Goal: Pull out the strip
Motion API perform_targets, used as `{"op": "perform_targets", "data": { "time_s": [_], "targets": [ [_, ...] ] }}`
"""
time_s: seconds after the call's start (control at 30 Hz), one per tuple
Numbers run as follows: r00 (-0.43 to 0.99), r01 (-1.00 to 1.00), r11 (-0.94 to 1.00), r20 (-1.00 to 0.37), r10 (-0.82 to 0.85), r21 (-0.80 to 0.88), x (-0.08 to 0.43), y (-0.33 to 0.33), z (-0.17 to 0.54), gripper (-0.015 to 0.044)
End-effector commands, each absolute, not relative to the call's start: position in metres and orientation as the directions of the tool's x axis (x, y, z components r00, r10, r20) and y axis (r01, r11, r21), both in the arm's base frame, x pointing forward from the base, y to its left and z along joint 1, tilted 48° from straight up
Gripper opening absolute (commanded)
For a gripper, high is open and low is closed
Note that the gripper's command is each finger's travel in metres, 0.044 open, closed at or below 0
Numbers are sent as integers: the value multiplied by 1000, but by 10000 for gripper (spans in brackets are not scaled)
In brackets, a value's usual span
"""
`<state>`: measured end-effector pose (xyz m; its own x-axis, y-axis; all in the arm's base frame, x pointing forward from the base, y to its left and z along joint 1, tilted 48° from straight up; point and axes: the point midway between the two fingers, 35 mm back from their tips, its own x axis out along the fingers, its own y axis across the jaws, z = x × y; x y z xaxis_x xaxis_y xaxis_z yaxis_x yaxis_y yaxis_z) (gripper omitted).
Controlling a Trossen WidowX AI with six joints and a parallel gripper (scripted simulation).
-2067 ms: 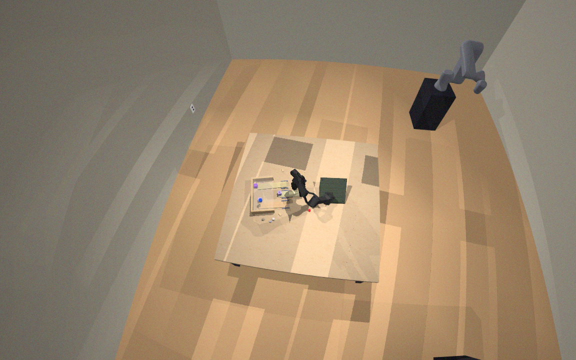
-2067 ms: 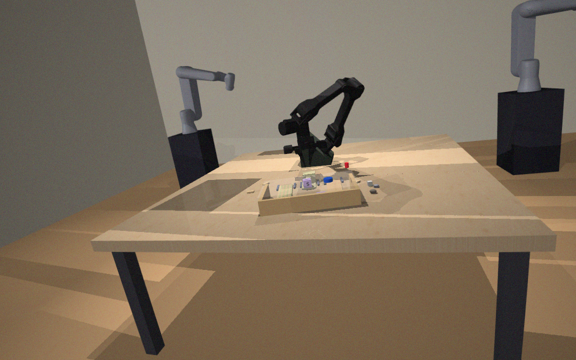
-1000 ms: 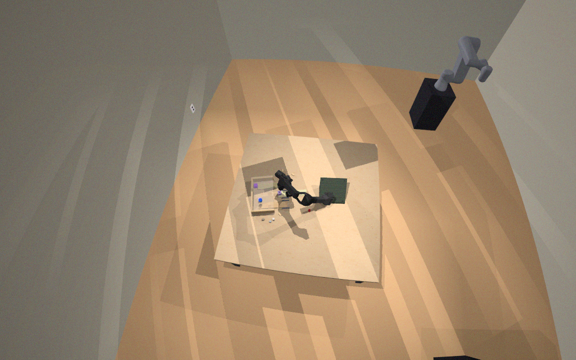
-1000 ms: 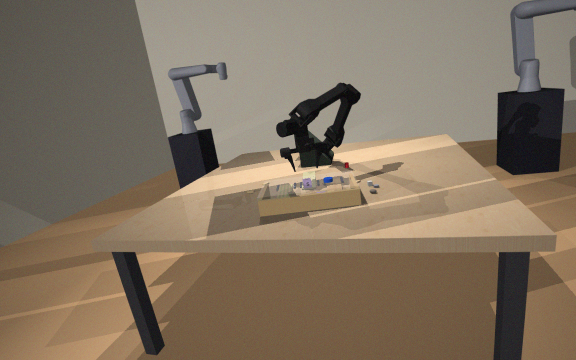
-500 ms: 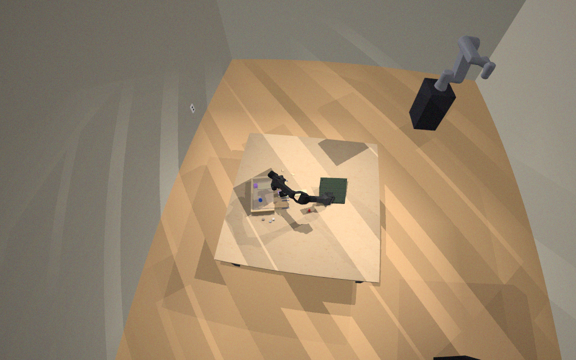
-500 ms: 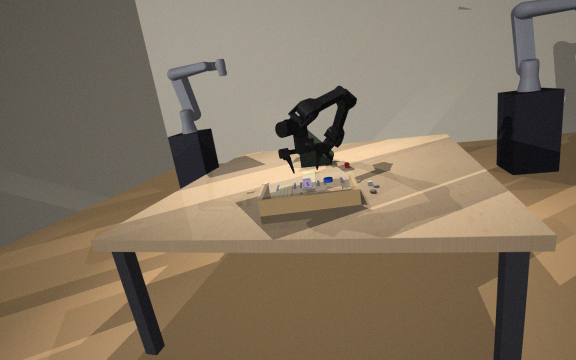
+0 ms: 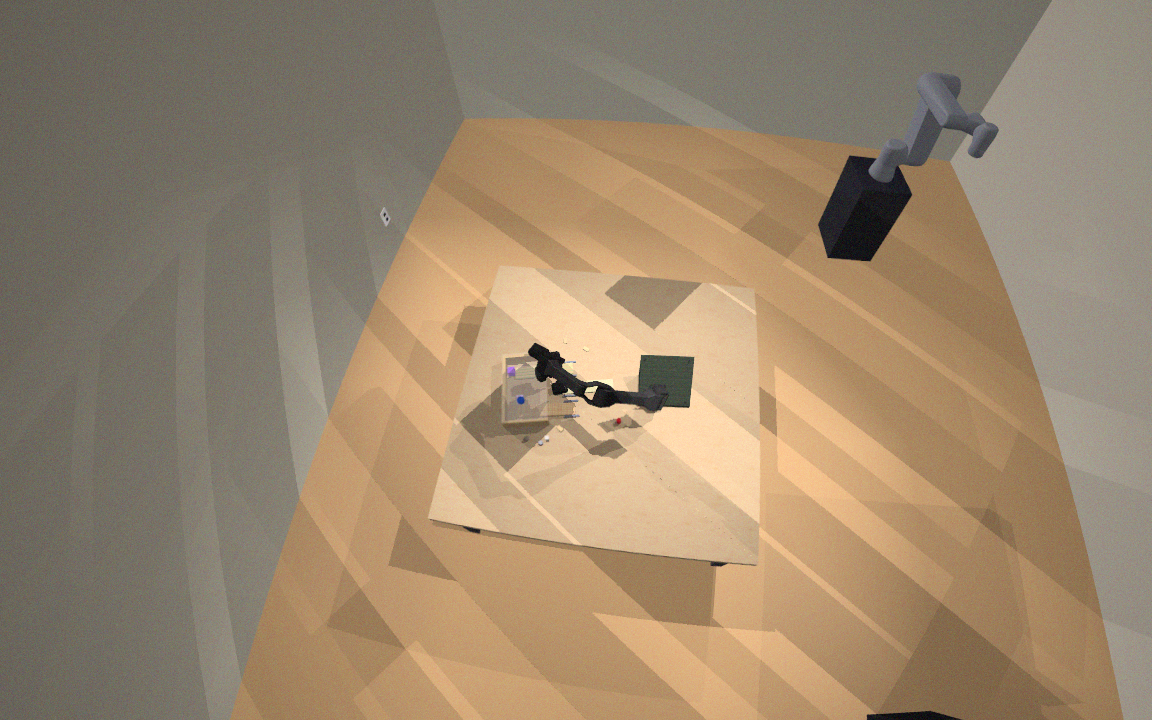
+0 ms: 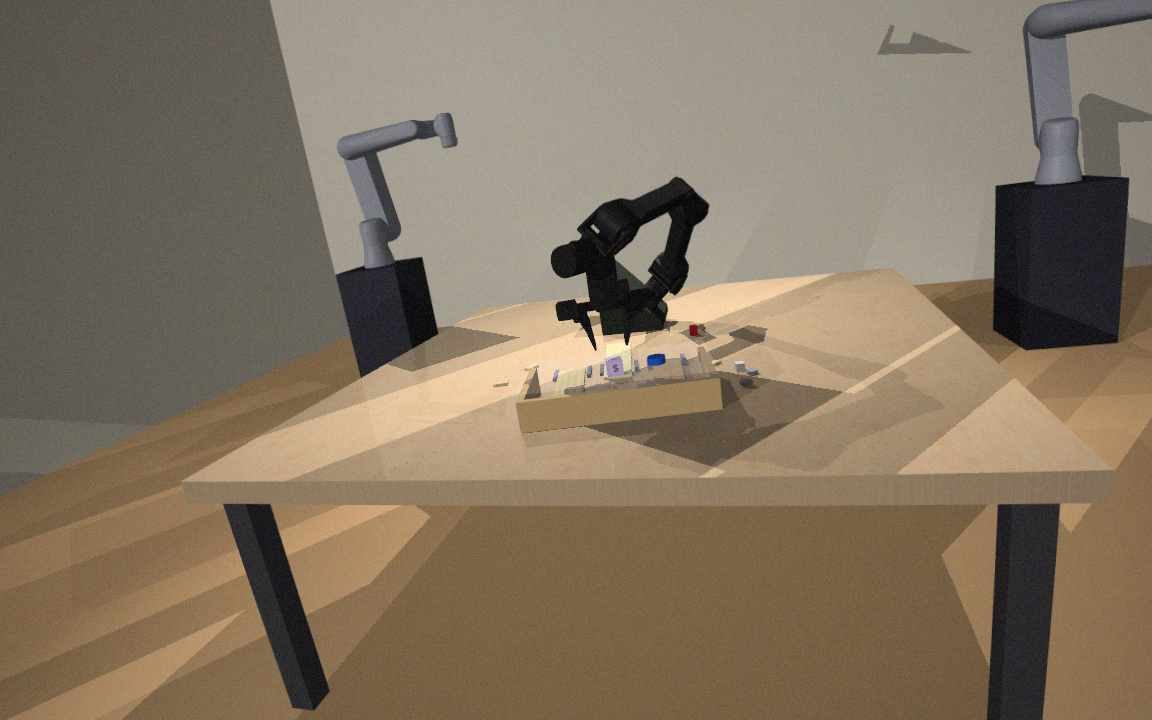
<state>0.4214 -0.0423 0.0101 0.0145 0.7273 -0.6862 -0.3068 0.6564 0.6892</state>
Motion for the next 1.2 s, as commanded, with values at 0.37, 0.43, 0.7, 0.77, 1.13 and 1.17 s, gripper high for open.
{"op": "perform_targets", "data": {
  "time_s": [0.37,0.43,0.7,0.77,1.13,1.17],
  "targets": [
    [15,-300,654,-682,731,694,422,-24,-6,250],
    [15,-301,654,-682,731,695,422,-22,-9,250],
    [15,-301,653,-681,732,695,422,-12,-17,250],
    [15,-301,653,-681,732,695,421,-9,-19,250],
    [13,-309,654,-684,729,691,422,-8,-20,125],
    [13,-309,654,-684,729,691,422,-8,-20,118]
  ]
}}
